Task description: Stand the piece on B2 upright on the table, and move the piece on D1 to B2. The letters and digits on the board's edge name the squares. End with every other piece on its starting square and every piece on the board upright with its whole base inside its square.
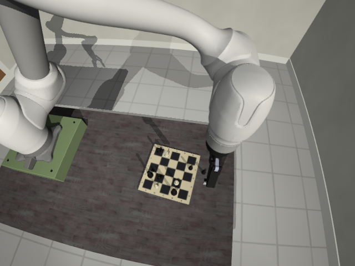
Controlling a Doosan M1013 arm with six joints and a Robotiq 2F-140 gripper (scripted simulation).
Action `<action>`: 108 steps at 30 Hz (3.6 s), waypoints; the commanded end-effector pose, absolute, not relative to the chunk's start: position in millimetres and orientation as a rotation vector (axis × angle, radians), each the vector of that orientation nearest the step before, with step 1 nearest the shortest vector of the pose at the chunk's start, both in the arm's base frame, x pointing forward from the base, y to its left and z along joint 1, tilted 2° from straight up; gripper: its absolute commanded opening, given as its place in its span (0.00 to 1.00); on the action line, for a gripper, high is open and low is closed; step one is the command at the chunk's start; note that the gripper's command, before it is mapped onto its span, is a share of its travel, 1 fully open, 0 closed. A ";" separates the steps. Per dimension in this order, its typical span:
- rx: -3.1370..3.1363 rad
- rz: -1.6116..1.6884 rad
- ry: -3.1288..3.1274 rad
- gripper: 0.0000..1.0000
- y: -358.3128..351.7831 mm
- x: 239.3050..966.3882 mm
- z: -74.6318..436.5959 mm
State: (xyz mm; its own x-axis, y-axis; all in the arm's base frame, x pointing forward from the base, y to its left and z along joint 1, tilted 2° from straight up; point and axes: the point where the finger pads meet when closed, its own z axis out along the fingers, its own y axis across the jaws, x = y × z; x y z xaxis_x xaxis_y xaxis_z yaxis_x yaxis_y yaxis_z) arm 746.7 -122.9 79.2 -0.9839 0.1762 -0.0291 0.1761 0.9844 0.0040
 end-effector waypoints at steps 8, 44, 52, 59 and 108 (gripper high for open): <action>-0.191 -0.005 3.106 1.00 -77.4 669.8 84.4; -0.653 -0.012 3.044 0.22 -38.2 586.5 82.4; -0.653 -0.012 3.044 0.22 -38.2 586.5 82.4; -0.653 -0.011 3.044 0.22 -38.2 586.5 81.3; -0.653 -0.011 3.044 0.22 -37.6 588.1 32.1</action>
